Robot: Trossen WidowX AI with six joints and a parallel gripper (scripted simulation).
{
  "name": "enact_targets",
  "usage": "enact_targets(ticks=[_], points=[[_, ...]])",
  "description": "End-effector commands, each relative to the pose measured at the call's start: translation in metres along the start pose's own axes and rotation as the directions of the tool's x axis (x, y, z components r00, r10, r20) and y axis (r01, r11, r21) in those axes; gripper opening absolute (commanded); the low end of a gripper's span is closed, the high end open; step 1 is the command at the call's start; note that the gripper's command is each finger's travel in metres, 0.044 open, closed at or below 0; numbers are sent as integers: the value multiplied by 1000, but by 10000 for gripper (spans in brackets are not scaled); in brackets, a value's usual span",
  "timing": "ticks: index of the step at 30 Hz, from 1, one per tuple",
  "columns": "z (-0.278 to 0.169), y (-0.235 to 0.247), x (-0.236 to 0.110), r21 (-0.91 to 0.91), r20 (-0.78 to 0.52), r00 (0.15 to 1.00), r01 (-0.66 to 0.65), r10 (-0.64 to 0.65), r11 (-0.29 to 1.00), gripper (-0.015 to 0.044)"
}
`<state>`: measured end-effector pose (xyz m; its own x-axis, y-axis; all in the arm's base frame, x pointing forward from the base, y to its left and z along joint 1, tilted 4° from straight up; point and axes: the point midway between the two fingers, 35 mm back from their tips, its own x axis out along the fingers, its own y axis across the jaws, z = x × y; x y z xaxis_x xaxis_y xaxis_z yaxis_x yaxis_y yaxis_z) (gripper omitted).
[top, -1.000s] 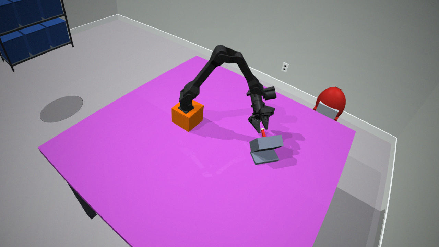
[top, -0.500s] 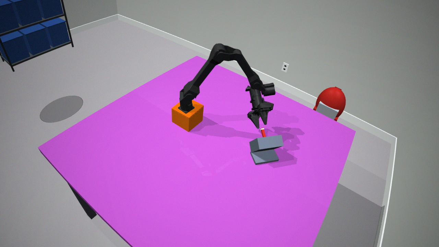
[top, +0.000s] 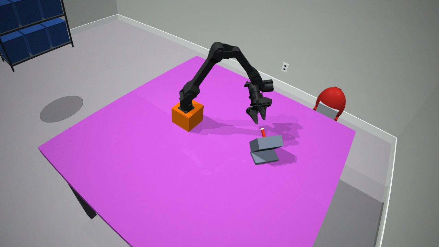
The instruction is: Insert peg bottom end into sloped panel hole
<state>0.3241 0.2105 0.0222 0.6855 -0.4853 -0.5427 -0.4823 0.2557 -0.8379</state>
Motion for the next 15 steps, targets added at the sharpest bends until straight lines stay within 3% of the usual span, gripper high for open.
enact_targets(ticks=[1, 15], points=[[2, -3, -10, 14, 8, 1000, 8, -8, 1000, 440], [-1, 3, -30, 11, 7, 1000, 11, -11, 1000, 440]])
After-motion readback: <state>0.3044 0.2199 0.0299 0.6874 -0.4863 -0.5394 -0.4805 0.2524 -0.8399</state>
